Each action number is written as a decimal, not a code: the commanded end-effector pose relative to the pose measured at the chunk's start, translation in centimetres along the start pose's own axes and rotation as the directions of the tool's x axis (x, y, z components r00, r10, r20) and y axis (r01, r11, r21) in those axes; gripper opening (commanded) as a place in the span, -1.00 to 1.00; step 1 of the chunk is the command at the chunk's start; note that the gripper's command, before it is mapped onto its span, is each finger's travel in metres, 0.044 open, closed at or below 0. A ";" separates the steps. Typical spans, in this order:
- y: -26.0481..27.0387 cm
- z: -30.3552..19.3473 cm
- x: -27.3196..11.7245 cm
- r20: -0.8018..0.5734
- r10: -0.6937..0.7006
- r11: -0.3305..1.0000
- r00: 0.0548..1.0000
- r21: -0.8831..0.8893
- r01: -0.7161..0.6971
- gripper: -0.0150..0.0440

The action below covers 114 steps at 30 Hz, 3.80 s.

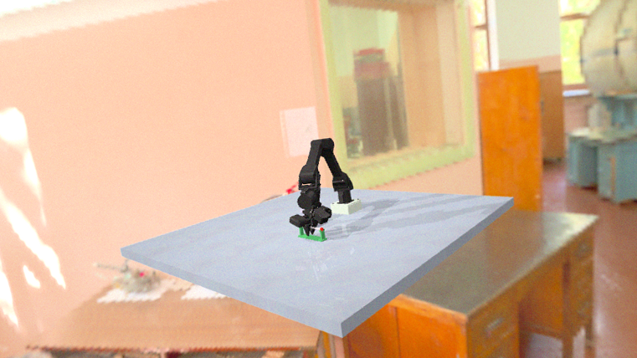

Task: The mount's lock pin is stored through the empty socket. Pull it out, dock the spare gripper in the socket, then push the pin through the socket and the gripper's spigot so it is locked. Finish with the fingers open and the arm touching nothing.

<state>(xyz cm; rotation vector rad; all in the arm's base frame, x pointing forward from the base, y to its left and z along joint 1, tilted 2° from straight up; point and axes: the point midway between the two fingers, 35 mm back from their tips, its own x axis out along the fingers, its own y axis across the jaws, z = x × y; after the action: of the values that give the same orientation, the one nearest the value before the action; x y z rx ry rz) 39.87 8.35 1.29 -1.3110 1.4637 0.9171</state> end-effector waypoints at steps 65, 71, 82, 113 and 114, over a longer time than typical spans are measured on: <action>3.9 -1.6 -7.3 0.003 -0.008 0.999 1.000 -0.048 0.008 -0.49; 5.6 -1.7 -7.7 0.003 -0.009 0.998 1.000 -0.056 0.009 -0.49; 8.8 -2.2 -8.0 0.003 -0.012 0.997 1.000 -0.071 0.012 -0.49; 11.3 -1.3 -2.9 0.009 -0.016 0.995 1.000 -0.099 0.017 -0.49; 11.3 -1.4 -2.9 0.010 -0.016 0.995 1.000 -0.099 0.017 -0.49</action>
<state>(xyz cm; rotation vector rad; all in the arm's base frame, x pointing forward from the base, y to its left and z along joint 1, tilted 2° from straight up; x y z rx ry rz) 28.48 9.69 3.96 -1.3897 1.4185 0.9895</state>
